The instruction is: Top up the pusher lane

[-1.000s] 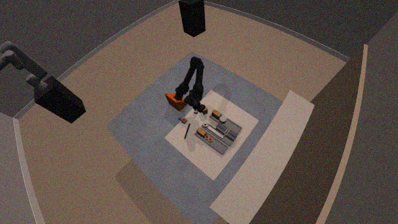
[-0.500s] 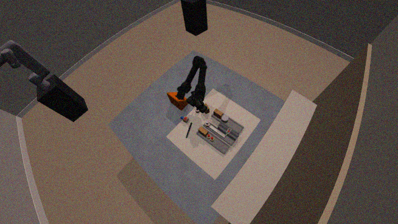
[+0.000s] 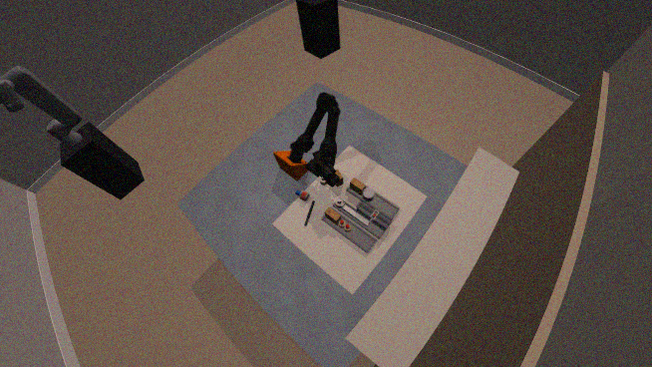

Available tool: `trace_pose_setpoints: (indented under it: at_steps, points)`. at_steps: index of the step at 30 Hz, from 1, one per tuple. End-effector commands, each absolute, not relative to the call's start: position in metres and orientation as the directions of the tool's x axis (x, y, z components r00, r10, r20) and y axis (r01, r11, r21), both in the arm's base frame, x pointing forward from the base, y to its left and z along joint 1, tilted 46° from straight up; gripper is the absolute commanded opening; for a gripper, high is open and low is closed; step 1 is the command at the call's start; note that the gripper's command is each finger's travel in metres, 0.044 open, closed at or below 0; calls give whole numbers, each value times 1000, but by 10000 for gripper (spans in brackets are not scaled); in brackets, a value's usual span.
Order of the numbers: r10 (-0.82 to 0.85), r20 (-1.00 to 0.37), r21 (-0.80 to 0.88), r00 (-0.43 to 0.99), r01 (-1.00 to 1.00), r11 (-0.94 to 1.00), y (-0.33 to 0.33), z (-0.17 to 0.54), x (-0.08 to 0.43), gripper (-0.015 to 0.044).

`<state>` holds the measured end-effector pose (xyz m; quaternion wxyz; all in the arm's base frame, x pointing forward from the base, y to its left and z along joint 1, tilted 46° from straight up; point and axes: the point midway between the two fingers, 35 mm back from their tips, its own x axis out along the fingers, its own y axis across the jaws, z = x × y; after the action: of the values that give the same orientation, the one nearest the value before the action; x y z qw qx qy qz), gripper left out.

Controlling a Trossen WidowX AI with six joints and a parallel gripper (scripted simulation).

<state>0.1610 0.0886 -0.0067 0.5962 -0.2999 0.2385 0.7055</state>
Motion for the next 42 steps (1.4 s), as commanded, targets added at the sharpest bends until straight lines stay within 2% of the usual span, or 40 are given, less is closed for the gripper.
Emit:
trace_pose_setpoints:
  at_steps: [1, 4, 12, 18, 34, 42]
  points:
    - [702, -703, -10, -115, -985, -172, 90, -8, 158, 282]
    - [702, -703, -10, -115, -985, -172, 90, -8, 158, 204]
    - [702, -703, -10, -115, -985, -172, 90, -8, 158, 150]
    - [696, -709, -11, -112, -985, -170, 78, 2, 165, 0]
    - [698, -707, -8, -115, -985, -171, 20, 61, 175, 0]
    - [698, -706, 44, -115, -992, -120, 17, 62, 180, 0]
